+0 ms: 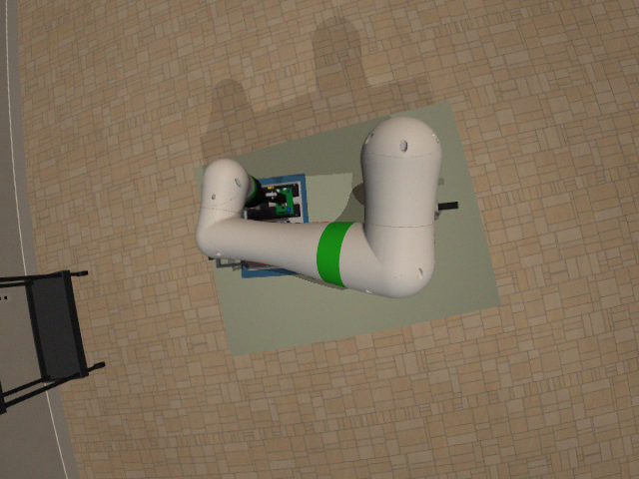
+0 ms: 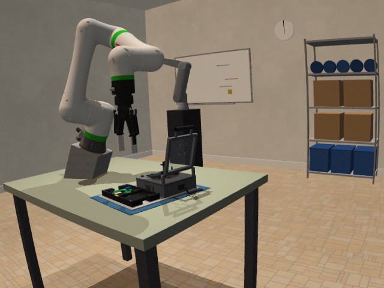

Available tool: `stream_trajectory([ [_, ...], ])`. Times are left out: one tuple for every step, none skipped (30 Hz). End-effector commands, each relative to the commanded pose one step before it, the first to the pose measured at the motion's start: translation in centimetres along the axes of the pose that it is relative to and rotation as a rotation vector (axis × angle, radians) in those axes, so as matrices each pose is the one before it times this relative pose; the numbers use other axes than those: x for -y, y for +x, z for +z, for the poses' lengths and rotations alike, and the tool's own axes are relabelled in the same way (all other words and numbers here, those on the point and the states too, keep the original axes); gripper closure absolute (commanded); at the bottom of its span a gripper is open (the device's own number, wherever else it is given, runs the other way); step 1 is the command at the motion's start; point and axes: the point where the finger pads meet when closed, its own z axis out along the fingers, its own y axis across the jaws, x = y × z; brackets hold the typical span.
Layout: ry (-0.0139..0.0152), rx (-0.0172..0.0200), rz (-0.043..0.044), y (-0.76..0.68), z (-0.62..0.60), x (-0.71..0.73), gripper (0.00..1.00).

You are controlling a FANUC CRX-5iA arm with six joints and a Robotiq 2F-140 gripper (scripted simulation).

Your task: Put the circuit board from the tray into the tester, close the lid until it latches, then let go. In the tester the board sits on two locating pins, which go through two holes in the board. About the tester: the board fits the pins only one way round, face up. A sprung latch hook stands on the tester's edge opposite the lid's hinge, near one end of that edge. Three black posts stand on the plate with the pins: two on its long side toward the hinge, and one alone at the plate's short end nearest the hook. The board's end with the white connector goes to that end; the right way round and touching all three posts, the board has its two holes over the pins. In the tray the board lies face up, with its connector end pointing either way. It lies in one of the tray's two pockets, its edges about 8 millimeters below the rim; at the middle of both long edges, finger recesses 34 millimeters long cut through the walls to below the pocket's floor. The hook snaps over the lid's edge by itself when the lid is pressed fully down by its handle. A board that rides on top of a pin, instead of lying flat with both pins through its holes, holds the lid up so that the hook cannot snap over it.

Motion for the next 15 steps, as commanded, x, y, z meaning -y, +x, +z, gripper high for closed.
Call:
stream_trajectory([
  [-0.0013,0.00262,0.00113,0.561,2.35,-0.332,0.42],
  [0.0,0.0,0.0,0.133,0.489,-0.042,0.42],
  [0.0,0.0,0.0,0.12,0.439,-0.038,0.42],
  [0.0,0.0,0.0,0.106,0.388,-0.033,0.42],
  [0.0,0.0,0.0,0.092,0.336,-0.029,0.42],
  [0.0,0.0,0.0,0.078,0.284,-0.025,0.42],
  [0.0,0.0,0.0,0.064,0.234,-0.02,0.42],
  [0.0,0.0,0.0,0.05,0.185,-0.016,0.42],
  [0.0,0.0,0.0,0.038,0.139,-0.012,0.42],
  [0.0,0.0,0.0,0.027,0.098,-0.008,0.42],
  [0.0,0.0,0.0,0.017,0.062,-0.005,0.42],
  [0.0,0.0,0.0,0.0,0.0,0.0,0.42],
  [0.0,0.0,0.0,0.0,0.0,0.0,0.42],
  [0.0,0.0,0.0,0.009,0.034,-0.003,0.42],
  [0.0,0.0,0.0,0.004,0.013,-0.001,0.42],
])
